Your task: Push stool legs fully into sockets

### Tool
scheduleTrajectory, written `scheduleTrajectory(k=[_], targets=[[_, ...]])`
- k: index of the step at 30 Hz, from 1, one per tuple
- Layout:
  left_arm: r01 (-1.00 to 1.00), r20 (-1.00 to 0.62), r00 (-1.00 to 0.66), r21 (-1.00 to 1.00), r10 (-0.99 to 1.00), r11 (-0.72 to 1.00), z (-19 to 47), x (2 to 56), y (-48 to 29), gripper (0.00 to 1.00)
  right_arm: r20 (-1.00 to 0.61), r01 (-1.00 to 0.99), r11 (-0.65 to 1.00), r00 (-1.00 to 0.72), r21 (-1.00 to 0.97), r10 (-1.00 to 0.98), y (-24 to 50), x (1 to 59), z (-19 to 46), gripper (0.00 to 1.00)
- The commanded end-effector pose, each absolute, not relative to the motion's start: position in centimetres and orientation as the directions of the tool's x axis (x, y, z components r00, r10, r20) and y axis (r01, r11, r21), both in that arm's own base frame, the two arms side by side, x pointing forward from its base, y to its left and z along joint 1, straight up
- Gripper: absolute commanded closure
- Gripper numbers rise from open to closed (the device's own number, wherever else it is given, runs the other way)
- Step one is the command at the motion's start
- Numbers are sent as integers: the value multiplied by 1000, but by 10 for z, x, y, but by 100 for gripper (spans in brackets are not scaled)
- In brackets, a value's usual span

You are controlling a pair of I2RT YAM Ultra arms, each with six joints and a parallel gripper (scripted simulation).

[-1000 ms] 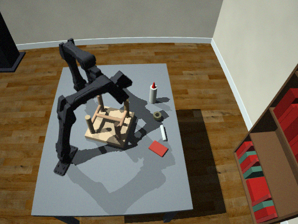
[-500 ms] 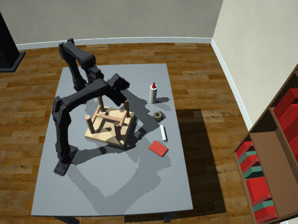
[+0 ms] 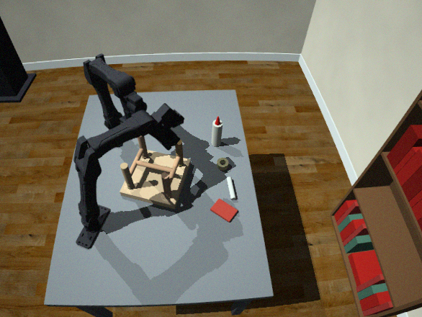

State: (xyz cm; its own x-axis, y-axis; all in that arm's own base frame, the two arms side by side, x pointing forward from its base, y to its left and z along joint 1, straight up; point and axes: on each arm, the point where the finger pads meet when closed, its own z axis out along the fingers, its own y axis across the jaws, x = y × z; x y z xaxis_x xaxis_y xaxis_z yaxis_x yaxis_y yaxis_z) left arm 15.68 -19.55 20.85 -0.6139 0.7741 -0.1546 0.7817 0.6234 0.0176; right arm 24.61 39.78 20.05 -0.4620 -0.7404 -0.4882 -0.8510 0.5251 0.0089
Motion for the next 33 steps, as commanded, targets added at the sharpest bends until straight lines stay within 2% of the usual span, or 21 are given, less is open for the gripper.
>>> scheduleTrajectory(k=[1,10,15,20,29,33], targets=[[779,-172,-615,19,770,626,217,157,-197,100,-546,-852,524,-439,1,-714,404,252,224,100],[783,-182,-609,22,772,622,239,159,-203,100,-546,-852,524,-439,1,-714,404,252,224,100],[785,-316,-583,18,749,619,271,148,-189,100,-546,-852,524,-439,1,-714,404,252,224,100],[782,-227,-603,20,764,623,248,152,-191,100,-540,-852,524,-441,1,-717,394,247,236,100],[781,-272,-596,19,755,624,259,148,-186,100,-536,-851,526,-445,2,-718,394,248,232,100],[781,-276,-596,19,754,624,260,148,-186,100,-516,-852,524,-451,5,-728,379,238,249,100]])
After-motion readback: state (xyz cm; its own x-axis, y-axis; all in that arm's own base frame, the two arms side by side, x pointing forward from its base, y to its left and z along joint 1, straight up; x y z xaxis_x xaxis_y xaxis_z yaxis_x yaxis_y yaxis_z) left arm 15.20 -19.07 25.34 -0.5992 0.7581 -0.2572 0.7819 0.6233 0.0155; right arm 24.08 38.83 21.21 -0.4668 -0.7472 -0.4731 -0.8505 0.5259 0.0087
